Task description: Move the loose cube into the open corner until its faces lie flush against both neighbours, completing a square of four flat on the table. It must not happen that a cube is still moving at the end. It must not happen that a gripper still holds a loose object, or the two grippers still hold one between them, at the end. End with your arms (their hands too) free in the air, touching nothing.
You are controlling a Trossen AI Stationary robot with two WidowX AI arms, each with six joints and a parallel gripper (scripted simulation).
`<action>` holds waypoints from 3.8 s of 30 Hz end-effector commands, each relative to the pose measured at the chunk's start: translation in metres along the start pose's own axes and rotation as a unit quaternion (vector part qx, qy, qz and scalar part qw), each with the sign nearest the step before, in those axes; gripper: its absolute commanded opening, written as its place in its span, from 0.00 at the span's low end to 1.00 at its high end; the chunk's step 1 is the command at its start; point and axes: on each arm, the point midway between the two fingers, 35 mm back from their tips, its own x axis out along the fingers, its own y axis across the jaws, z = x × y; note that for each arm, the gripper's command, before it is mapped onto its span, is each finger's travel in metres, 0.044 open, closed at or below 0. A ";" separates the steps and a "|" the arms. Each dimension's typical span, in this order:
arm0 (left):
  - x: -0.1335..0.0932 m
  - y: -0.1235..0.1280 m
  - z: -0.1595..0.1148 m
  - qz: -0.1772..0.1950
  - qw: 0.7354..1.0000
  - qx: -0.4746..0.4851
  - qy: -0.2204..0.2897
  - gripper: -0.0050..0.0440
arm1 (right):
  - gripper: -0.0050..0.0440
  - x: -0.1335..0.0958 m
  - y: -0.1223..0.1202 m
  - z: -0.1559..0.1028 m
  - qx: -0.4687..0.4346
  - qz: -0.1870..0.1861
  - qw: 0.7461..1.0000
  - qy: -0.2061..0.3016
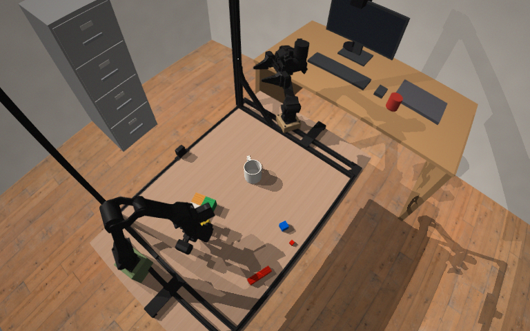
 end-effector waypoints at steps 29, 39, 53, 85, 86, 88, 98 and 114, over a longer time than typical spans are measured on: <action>0.000 -0.001 0.000 -0.002 1.000 0.002 0.000 0.92 | 0.10 0.000 0.019 0.001 0.001 0.001 1.000 0.000; 0.000 -0.001 0.000 -0.002 1.000 0.002 0.000 0.92 | 0.10 0.000 0.024 0.001 0.001 0.001 1.000 0.000; 0.000 -0.001 0.000 -0.002 1.000 0.002 0.000 0.92 | 0.10 0.000 0.031 0.001 0.001 0.001 1.000 0.000; 0.000 -0.001 0.000 -0.002 1.000 0.002 0.000 0.92 | 0.10 -0.001 0.041 0.002 0.001 0.001 1.000 0.000; 0.000 -0.001 0.000 -0.002 1.000 0.002 0.000 0.92 | 0.10 -0.001 0.038 0.002 0.001 0.001 1.000 0.000; 0.000 -0.001 0.000 -0.002 1.000 0.002 0.000 0.92 | 0.10 -0.001 0.031 0.002 0.001 0.001 1.000 0.000; 0.000 -0.001 0.000 -0.002 1.000 0.002 0.000 0.92 | 0.10 0.000 -0.003 0.000 0.000 0.000 1.000 0.000; 0.000 -0.001 0.000 -0.002 1.000 0.002 0.000 0.92 | 0.10 -0.048 -0.004 0.001 0.000 -0.003 1.000 0.003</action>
